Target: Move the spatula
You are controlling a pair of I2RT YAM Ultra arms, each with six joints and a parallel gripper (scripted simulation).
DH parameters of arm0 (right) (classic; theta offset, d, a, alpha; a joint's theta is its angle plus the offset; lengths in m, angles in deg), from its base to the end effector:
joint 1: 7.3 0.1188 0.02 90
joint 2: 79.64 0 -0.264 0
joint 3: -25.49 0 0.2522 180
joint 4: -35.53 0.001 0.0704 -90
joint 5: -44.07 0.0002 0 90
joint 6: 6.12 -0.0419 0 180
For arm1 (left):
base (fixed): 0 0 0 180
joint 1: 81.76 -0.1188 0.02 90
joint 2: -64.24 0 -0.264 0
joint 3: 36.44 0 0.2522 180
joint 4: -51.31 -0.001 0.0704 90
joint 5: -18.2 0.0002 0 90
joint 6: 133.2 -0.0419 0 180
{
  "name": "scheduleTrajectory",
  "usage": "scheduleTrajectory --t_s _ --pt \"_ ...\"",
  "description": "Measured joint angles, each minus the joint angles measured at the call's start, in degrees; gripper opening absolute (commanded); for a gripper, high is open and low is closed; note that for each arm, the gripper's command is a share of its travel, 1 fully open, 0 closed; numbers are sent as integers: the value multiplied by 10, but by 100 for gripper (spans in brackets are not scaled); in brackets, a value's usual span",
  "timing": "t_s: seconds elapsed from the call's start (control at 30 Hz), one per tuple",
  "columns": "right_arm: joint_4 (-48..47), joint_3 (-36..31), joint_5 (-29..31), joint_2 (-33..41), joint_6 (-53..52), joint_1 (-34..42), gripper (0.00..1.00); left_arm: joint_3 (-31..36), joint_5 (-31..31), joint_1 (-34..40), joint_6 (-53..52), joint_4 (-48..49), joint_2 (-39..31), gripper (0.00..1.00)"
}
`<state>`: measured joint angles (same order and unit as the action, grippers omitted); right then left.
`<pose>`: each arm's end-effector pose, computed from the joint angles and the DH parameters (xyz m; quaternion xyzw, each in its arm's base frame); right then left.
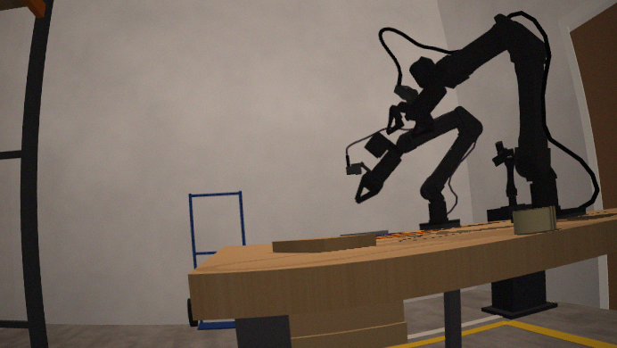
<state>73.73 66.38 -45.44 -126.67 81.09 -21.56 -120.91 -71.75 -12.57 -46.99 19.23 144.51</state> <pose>0.1659 -0.0415 0.2064 0.1383 0.9112 -0.0427 0.3857 0.1167 -0.3045 0.3448 0.5096 0.6886 -0.2790 0.4340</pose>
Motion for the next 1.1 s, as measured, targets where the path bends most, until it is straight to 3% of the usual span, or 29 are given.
scheduleTrajectory --t_s 0.53,0.63,0.93,1.1 --pt "0 8 -27 -11 27 -19 100 3 -32 23 2 -37 -10 100" --pt "1 8 -30 -11 30 -19 66 3 -33 23 2 -38 -10 100" --pt "63 49 -37 -93 72 -25 64 3 -33 23 2 -38 -10 100" --pt "115 115 -35 -209 103 -26 64 3 -33 23 2 -38 -10 100"
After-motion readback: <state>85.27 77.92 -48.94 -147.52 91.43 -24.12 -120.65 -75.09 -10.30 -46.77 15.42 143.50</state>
